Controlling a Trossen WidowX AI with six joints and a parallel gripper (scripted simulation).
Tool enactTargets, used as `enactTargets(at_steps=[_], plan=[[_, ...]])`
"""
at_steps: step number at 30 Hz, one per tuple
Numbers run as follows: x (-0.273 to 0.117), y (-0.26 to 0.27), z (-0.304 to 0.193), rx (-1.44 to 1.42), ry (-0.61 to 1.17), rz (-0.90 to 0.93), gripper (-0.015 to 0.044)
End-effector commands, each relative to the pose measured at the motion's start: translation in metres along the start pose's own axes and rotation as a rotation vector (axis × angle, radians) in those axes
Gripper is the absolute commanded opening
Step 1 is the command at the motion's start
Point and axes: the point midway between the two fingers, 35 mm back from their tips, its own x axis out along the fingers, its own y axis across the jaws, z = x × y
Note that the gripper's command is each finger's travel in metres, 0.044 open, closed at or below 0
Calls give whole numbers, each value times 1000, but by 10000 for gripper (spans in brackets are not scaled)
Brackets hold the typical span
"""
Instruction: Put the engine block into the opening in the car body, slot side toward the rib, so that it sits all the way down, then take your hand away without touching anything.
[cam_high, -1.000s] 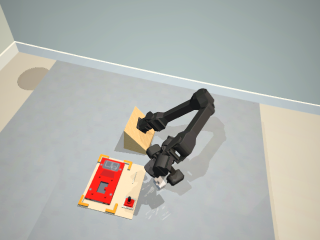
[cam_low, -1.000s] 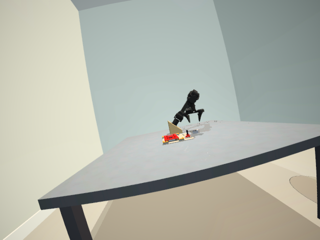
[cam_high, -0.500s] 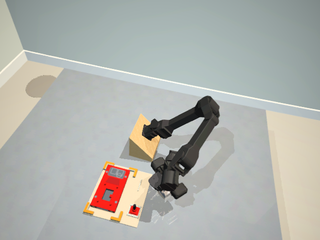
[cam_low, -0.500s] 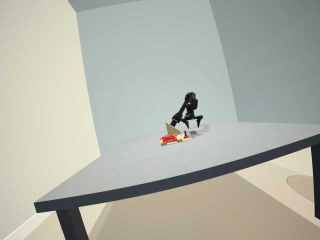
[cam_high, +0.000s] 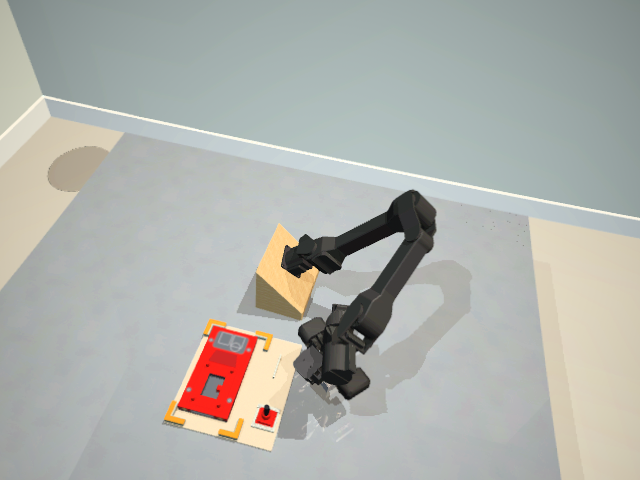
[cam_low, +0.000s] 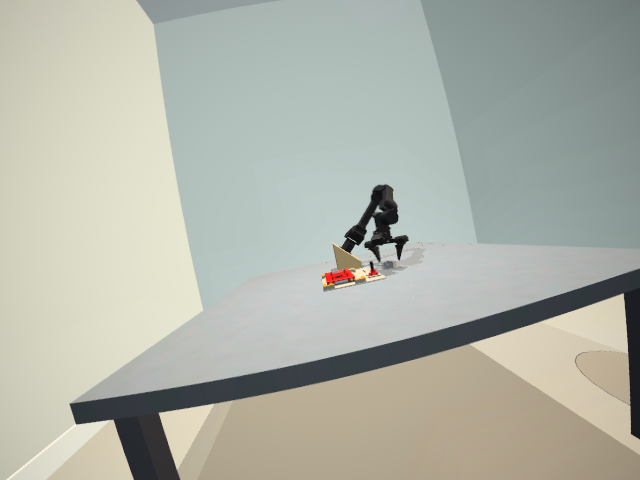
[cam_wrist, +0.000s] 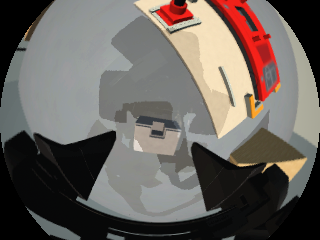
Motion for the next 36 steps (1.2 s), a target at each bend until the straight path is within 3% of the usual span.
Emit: enactTargets(at_steps=[1,8,16,24,31,36], plan=[[7,-1,0,4,-2,-3,440],[16,-1,0,4,-1,-2,440],[16,-1,0,4,-1,-2,230],[16,-1,0,4,-1,-2,177],[3,0,3,4,-6,-7,0],[-12,1,6,4,-9,-11,0]])
